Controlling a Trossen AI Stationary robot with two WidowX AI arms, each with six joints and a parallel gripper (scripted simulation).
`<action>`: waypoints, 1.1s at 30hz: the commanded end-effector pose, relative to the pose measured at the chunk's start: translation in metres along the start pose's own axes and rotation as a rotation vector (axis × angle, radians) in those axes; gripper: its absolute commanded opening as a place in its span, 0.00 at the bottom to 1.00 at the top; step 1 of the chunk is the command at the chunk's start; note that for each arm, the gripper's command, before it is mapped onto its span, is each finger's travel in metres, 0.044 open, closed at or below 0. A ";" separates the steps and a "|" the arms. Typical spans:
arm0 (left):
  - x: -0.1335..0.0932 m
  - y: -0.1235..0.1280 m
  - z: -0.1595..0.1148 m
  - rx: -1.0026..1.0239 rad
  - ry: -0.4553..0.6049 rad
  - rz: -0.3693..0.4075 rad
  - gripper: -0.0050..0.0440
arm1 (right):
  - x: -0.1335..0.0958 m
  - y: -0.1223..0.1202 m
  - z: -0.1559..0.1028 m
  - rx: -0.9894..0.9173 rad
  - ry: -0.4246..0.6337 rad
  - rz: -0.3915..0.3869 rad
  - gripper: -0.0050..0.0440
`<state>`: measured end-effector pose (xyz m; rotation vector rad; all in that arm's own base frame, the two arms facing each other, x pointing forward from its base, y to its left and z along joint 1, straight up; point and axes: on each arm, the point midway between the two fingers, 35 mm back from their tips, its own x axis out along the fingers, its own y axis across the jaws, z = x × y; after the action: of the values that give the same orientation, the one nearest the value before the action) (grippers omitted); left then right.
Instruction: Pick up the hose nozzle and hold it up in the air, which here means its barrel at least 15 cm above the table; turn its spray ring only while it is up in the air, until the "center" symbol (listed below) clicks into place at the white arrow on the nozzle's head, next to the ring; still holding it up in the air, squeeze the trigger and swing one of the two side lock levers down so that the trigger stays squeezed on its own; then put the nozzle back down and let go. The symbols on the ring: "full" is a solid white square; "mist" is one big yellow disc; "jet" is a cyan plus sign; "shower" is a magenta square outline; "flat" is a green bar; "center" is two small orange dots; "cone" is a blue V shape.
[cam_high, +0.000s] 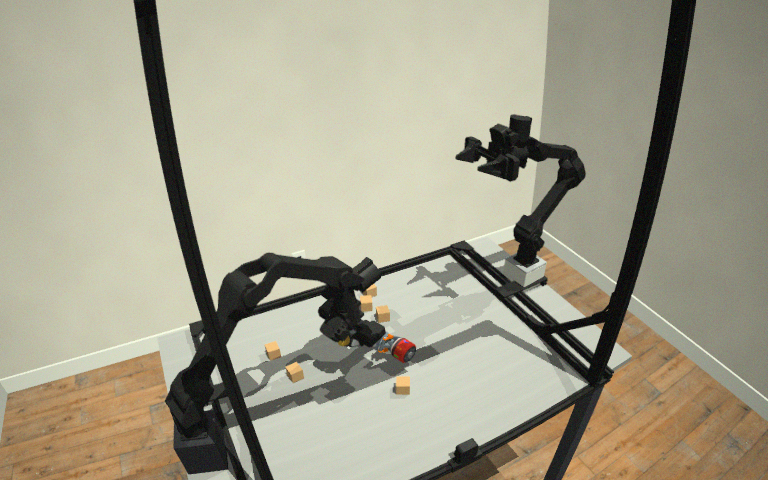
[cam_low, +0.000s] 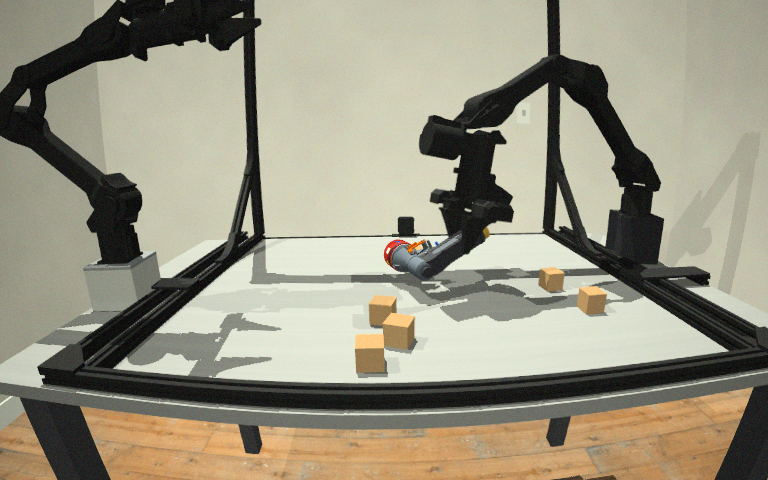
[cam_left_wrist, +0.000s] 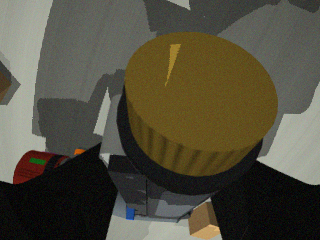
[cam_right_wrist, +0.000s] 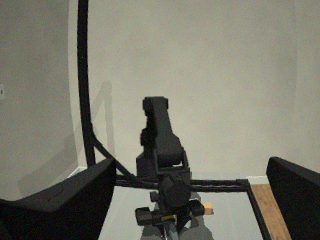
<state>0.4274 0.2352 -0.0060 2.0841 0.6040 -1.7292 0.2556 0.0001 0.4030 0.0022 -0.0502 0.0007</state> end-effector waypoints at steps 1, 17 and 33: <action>0.007 0.005 -0.007 0.001 0.042 0.001 0.10 | 0.000 0.000 0.000 -0.002 0.000 -0.001 0.92; 0.028 0.023 -0.049 0.035 0.282 0.019 0.10 | 0.000 0.000 0.000 -0.002 0.000 -0.001 0.92; 0.035 0.043 -0.085 0.069 0.522 0.040 0.10 | 0.000 0.000 0.000 -0.002 0.000 -0.001 0.92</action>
<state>0.5150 0.2482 -0.0254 2.5321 0.6441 -1.2621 0.2557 0.0001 0.4030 0.0022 -0.0501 0.0010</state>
